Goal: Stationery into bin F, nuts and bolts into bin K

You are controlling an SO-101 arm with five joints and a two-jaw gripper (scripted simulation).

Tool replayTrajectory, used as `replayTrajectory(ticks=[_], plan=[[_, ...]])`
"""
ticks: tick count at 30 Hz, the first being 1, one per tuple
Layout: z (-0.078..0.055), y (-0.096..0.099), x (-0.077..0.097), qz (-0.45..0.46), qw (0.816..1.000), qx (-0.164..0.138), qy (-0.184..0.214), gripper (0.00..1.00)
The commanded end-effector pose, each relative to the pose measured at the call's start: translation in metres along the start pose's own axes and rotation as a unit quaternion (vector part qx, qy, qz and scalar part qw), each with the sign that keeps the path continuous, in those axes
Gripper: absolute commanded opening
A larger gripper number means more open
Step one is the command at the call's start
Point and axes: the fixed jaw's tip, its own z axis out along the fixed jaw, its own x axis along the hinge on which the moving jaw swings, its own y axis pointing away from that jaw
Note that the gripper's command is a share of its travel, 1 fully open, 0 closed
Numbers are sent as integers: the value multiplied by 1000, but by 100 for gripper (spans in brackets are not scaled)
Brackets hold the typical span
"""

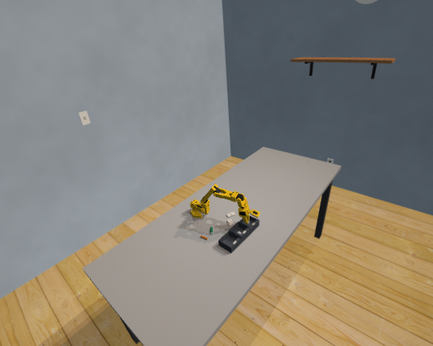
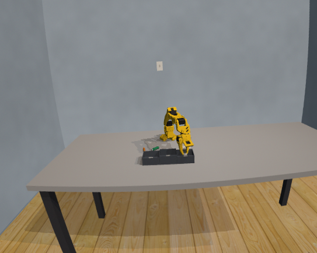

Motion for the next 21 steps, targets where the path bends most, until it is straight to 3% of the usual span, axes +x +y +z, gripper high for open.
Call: replayTrajectory(ticks=[1,21], plan=[[-14,2,-12,1,999,-2,-41,0],[-7,2,-11,1,999,-2,-41,0]])
